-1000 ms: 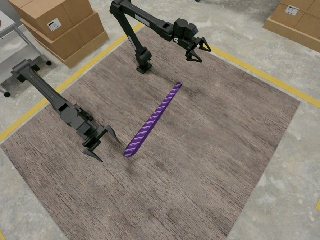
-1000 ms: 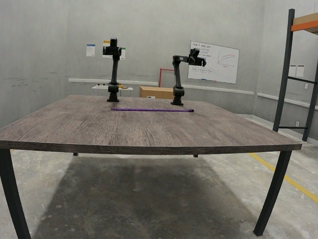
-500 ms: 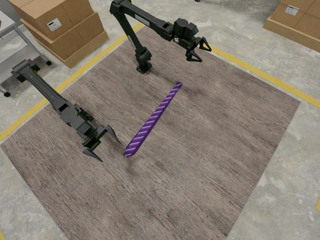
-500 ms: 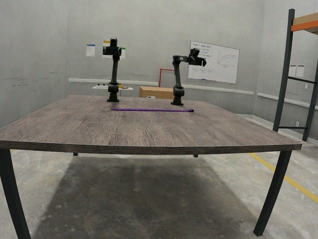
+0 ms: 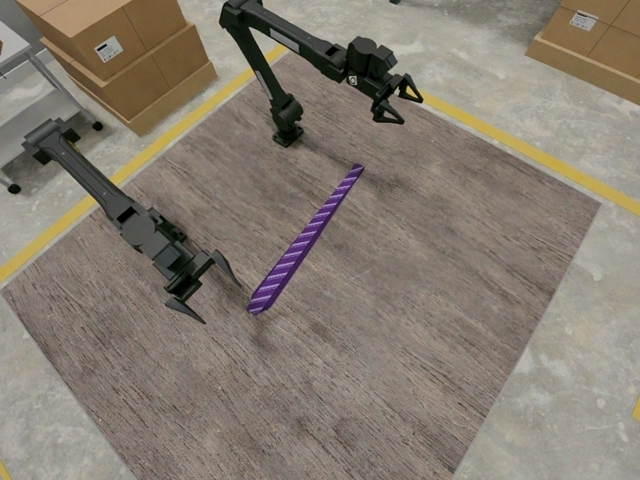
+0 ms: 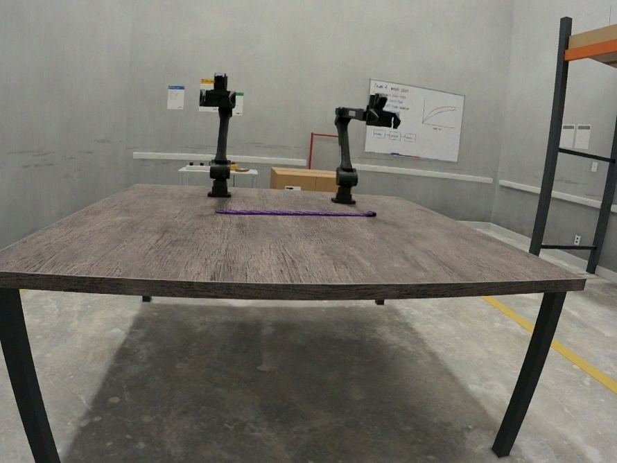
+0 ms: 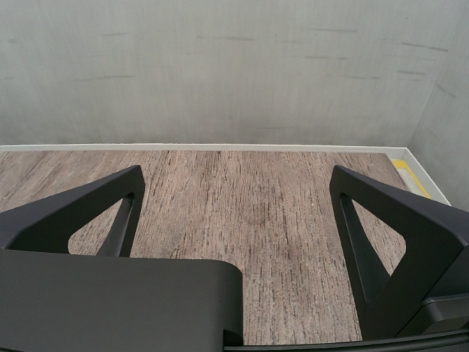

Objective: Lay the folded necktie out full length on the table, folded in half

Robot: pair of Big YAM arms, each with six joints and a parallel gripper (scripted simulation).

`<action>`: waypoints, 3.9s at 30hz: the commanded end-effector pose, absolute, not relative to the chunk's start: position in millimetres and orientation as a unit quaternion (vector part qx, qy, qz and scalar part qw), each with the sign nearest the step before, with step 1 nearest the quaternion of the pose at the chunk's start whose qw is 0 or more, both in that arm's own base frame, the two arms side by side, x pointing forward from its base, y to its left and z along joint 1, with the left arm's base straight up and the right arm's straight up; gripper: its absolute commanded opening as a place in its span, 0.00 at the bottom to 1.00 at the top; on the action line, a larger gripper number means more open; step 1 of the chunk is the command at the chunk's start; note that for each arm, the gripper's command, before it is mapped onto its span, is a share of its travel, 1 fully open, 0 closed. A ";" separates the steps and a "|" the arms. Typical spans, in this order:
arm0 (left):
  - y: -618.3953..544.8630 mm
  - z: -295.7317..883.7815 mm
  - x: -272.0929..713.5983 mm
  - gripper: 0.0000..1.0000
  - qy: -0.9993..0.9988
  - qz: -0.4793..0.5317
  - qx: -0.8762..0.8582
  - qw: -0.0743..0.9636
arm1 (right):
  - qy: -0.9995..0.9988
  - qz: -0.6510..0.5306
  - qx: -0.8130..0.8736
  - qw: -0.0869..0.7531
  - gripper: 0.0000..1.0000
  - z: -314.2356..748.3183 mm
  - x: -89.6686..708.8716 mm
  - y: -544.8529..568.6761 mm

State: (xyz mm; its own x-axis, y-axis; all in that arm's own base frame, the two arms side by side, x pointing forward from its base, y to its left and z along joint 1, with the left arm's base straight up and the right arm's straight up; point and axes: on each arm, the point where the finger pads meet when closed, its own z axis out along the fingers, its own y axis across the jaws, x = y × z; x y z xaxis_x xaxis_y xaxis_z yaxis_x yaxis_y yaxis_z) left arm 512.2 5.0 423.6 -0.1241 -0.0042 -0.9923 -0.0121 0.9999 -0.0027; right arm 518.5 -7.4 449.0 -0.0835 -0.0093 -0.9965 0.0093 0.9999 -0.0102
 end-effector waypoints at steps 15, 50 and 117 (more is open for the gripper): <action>0.6 469.7 516.9 0.91 0.722 0.001 -0.001 0.692 | 0.714 0.001 0.000 0.700 1.00 481.3 520.7 -0.3; 14.9 311.0 447.5 0.59 0.823 0.008 -0.021 0.567 | 0.714 0.001 0.000 0.700 1.00 481.3 520.7 -0.3; 37.7 59.7 337.5 0.04 0.938 0.019 -0.052 0.341 | 0.714 0.001 0.000 0.700 1.00 481.3 520.7 -0.3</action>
